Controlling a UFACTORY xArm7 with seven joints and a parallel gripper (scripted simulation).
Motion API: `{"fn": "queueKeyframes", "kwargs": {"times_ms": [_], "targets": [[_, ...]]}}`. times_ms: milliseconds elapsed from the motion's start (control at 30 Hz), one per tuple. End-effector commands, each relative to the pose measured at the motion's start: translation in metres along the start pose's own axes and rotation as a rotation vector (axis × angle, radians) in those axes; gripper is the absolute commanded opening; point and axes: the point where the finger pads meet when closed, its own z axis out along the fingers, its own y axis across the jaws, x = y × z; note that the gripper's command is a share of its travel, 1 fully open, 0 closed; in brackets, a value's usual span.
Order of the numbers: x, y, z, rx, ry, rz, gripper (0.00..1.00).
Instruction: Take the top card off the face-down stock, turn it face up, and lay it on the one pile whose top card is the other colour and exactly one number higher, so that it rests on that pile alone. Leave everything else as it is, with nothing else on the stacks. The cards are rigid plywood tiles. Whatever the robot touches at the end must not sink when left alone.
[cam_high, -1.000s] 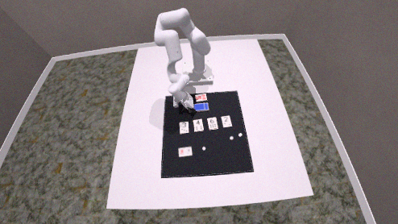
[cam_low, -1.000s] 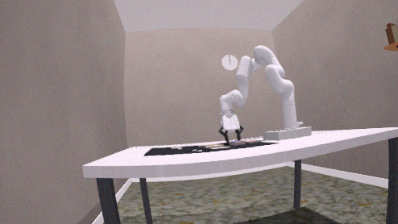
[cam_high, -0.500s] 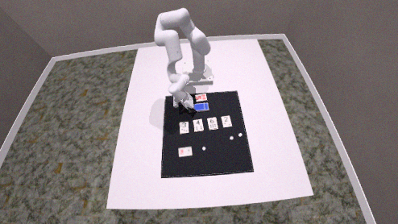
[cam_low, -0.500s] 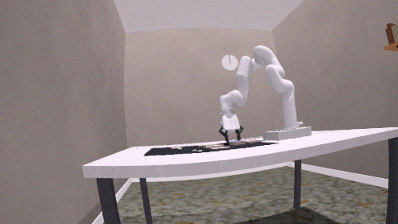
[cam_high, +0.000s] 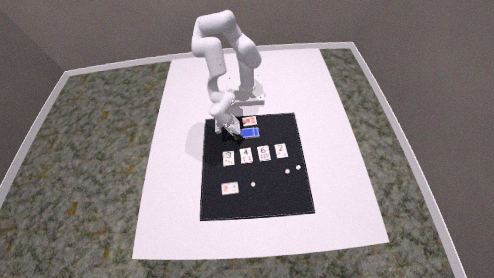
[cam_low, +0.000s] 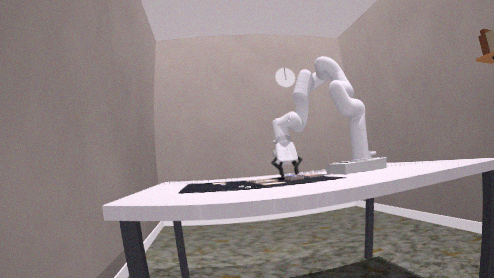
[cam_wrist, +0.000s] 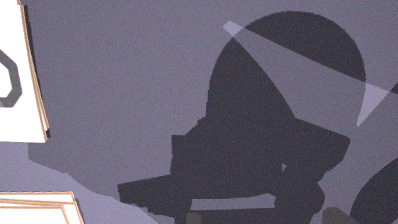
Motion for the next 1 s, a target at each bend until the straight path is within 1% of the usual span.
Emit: {"fn": "queueKeyframes", "kwargs": {"times_ms": [0,567,967], "targets": [[0.000,-0.001,-0.001,0.003,0.002,-0.001,0.74],[-0.001,-0.001,-0.003,0.003,0.002,-0.001,0.74],[-0.008,-0.001,-0.021,0.003,0.002,-0.001,0.74]]}}
